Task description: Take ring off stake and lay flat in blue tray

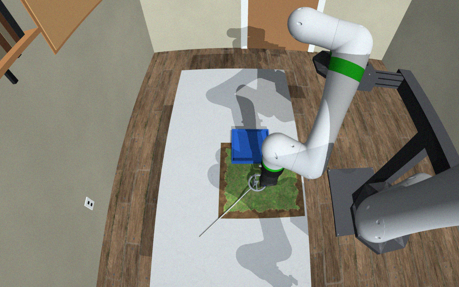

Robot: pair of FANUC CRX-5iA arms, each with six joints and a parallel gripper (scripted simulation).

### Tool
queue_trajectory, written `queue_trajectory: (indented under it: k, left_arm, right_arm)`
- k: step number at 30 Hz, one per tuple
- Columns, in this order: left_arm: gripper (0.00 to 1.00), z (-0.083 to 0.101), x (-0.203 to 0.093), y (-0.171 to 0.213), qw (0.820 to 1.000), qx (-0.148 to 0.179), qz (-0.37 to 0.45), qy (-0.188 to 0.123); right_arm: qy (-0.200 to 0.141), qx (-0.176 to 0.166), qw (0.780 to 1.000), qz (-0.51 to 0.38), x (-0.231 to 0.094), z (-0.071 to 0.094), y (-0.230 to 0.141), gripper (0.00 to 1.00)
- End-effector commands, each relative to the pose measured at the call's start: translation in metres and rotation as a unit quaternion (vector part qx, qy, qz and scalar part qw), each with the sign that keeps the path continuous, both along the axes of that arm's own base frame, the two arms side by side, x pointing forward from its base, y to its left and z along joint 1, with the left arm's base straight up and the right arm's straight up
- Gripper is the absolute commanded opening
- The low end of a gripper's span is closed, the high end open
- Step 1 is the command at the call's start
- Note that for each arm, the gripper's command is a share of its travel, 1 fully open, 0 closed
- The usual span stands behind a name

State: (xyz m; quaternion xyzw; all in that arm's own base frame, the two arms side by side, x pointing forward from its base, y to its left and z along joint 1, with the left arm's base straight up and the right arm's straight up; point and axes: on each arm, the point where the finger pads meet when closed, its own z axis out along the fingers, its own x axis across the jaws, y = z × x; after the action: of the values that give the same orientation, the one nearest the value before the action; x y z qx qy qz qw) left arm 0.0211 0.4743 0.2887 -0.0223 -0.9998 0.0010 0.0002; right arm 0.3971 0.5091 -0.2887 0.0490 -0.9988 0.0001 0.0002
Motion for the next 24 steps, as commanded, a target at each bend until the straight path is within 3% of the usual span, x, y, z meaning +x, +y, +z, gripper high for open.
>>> queue_trajectory:
  k: [1,24]
  left_arm:
    - [1.00,0.001,0.000,0.000,1.000,0.001,0.000,0.000]
    - [1.00,0.001,0.000,0.000,1.000,0.001,0.000,0.000]
  right_arm:
    - [-0.001,0.001,1.000,0.000,0.001,0.003,0.001,0.00]
    - [-0.001,0.001,1.000,0.000,0.001,0.016,-0.001,0.00]
